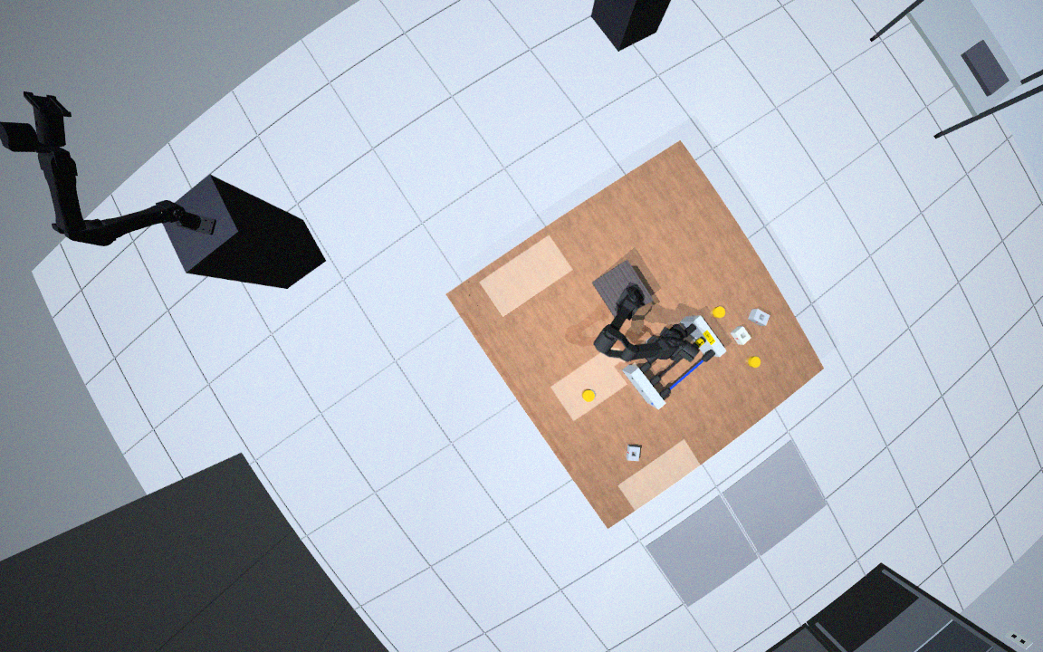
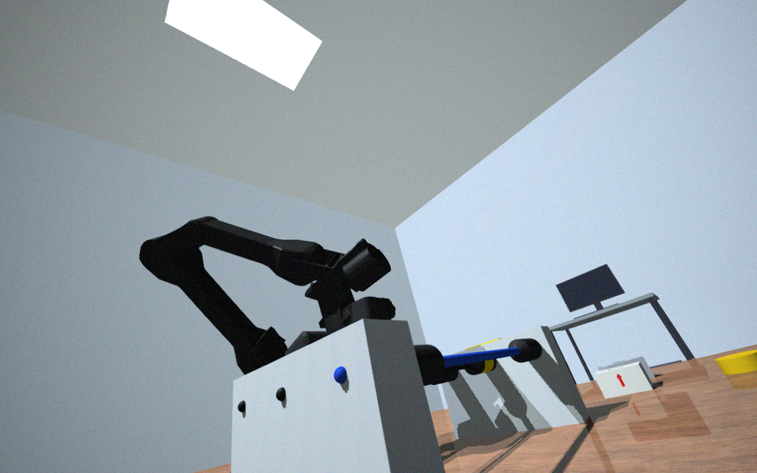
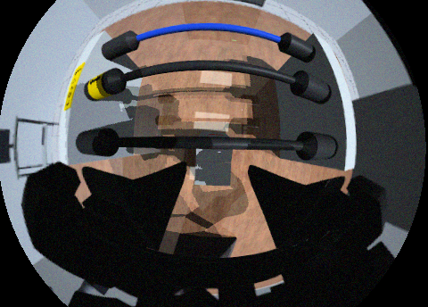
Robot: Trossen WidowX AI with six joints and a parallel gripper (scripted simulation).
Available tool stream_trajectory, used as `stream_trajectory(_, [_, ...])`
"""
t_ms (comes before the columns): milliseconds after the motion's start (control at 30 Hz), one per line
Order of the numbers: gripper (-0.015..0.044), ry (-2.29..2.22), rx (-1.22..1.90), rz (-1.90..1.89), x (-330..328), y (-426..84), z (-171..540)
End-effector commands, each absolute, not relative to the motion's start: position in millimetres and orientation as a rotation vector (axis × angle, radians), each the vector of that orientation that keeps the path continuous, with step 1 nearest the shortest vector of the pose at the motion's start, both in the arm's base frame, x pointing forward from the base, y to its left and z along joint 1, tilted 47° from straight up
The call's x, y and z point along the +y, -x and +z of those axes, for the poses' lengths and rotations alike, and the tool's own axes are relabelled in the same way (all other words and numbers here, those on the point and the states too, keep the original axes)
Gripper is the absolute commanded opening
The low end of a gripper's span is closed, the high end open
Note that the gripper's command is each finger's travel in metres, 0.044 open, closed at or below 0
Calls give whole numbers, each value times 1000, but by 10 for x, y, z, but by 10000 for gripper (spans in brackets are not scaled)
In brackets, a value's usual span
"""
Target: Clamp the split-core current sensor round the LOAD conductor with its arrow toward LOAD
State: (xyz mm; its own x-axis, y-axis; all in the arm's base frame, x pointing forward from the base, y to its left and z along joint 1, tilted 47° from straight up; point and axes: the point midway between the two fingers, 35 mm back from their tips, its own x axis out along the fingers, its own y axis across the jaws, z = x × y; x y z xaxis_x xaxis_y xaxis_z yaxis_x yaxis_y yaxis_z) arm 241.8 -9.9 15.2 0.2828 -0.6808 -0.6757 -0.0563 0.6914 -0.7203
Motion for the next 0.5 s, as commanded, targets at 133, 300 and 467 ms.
stream_trajectory(133, [301, 727, 1232, -473, -147, -2427, 117])
stream_trajectory(300, [229, 727, 1232, -473, -147, -2427, 117])
stream_trajectory(467, [196, 727, 1232, -473, -147, -2427, 117])
